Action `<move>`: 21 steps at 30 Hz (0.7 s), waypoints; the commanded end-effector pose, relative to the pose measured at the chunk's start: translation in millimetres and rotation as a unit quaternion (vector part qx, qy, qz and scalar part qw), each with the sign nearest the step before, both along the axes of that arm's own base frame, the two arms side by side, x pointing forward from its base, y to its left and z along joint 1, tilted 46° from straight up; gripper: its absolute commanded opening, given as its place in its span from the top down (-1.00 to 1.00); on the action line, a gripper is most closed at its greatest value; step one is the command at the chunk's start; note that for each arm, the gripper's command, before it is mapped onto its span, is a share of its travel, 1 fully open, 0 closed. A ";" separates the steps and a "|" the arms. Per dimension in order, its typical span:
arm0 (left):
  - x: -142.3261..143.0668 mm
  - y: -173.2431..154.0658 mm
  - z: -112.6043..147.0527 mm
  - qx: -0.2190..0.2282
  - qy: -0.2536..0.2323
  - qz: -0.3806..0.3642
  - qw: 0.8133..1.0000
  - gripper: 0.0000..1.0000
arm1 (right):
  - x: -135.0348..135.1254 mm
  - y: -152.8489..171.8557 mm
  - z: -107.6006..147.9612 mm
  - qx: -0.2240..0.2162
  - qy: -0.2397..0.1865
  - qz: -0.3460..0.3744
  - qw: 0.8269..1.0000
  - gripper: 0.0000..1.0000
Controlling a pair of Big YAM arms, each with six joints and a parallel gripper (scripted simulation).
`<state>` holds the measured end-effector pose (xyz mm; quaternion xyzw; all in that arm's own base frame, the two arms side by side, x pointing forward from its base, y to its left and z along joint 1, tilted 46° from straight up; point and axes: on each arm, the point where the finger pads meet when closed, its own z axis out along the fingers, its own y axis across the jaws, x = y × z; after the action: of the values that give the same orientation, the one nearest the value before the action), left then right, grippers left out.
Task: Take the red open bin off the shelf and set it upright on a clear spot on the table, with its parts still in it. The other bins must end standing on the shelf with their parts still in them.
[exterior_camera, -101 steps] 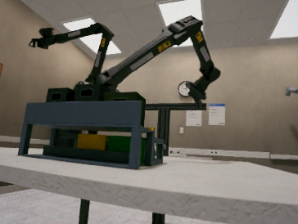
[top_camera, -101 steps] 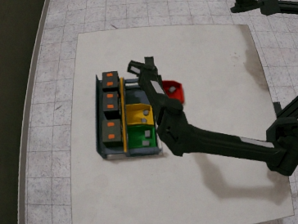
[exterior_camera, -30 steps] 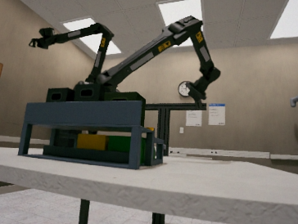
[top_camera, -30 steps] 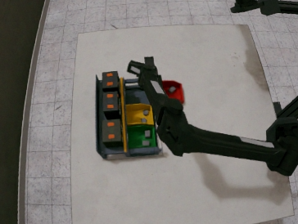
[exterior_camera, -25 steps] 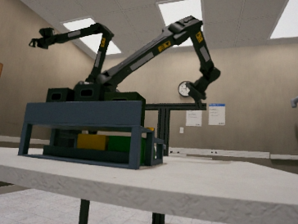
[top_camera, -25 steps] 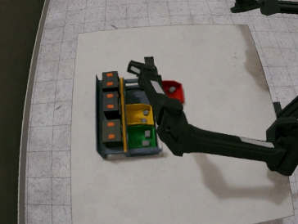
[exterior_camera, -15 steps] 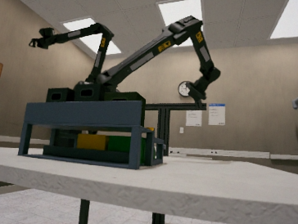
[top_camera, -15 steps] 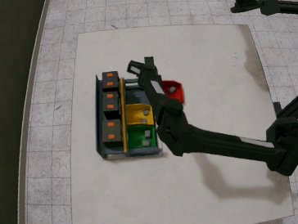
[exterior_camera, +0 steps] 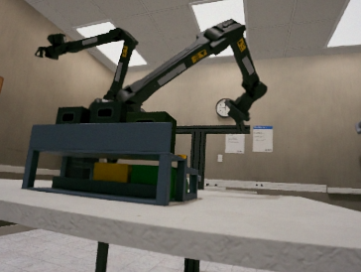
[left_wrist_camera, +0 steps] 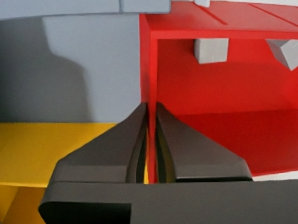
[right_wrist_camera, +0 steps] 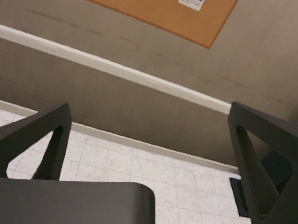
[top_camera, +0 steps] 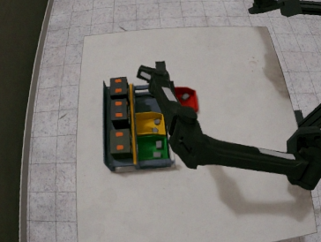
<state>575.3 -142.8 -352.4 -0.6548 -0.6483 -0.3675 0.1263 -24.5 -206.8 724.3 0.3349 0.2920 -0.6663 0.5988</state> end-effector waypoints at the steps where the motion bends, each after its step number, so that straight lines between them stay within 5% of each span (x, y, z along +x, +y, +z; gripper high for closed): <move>1: 22.6 -9.3 17.4 -0.011 -0.018 0.000 1.000 0.89 | 1.0 28.4 27.0 -0.027 0.009 -0.008 1.000 -1.00; 21: 22.0 -9.6 16.0 -0.012 -0.019 0.000 1.000 0.91 | 1.0 28.4 27.0 -0.027 0.009 -0.008 1.000 -1.00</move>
<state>575.2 -142.7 -352.4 -0.6548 -0.6482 -0.3676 0.1263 -24.5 -206.8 724.3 0.3349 0.2920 -0.6663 0.5988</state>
